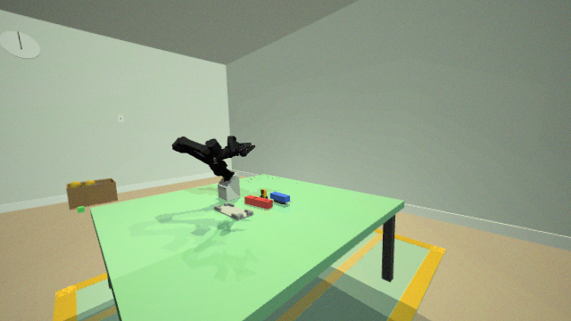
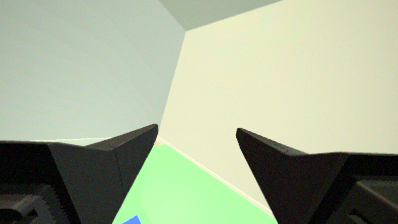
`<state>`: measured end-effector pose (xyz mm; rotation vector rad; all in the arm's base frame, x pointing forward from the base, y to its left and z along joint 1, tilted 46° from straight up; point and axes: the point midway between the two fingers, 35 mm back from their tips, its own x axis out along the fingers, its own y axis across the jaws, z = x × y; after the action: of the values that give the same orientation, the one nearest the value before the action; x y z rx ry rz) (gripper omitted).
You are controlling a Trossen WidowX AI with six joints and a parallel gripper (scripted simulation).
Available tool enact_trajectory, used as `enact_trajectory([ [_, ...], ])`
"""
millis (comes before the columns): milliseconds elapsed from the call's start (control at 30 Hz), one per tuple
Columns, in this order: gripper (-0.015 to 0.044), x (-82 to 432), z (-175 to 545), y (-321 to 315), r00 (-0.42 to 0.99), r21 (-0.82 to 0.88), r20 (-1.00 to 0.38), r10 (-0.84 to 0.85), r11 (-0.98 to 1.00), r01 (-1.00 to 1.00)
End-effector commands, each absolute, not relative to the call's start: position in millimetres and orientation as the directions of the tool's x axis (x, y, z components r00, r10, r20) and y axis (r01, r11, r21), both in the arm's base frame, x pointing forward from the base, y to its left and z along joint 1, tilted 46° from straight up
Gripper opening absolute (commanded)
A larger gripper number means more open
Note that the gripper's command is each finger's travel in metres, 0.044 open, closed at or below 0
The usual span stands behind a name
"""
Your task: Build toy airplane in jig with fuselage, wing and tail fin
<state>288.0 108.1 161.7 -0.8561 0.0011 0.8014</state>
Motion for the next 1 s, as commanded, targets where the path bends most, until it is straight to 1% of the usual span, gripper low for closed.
enact_trajectory([
  [0, 0.0426, 288, 162, 108, 0.714, -0.673, -0.306, 0.630, 0.388, -0.630],
  [33, 0.0440, 289, 160, 108, 0.714, -0.659, -0.318, 0.624, 0.396, -0.639],
  [67, 0.0440, 293, 153, 107, 0.714, -0.619, -0.352, 0.605, 0.421, -0.663],
  [167, 0.0440, 307, 115, 101, 0.676, -0.392, -0.551, 0.489, 0.563, -0.727],
  [233, 0.0440, 310, 88, 95, 0.616, -0.258, -0.683, 0.392, 0.659, -0.706],
  [300, 0.0440, 310, 62, 88, 0.534, -0.166, -0.797, 0.282, 0.748, -0.642],
  [367, 0.0440, 305, 39, 80, 0.436, -0.125, -0.886, 0.157, 0.824, -0.552],
  [467, 0.0440, 295, 11, 66, 0.275, -0.164, -0.960, -0.051, 0.900, -0.405],
  [533, 0.0440, 286, -2, 55, 0.173, -0.247, -0.964, -0.200, 0.916, -0.317],
  [600, 0.0440, 279, -11, 44, 0.084, -0.360, -0.933, -0.350, 0.899, -0.249],
  [700, 0.0440, 272, -15, 30, -0.009, -0.552, -0.826, -0.563, 0.813, -0.183],
  [767, 0.0440, 270, -15, 24, -0.038, -0.664, -0.735, -0.677, 0.730, -0.160],
  [833, 0.0440, 271, -14, 22, -0.043, -0.702, -0.698, -0.715, 0.695, -0.154],
  [967, 0.0440, 271, -14, 22, -0.043, -0.702, -0.698, -0.715, 0.695, -0.154],
])
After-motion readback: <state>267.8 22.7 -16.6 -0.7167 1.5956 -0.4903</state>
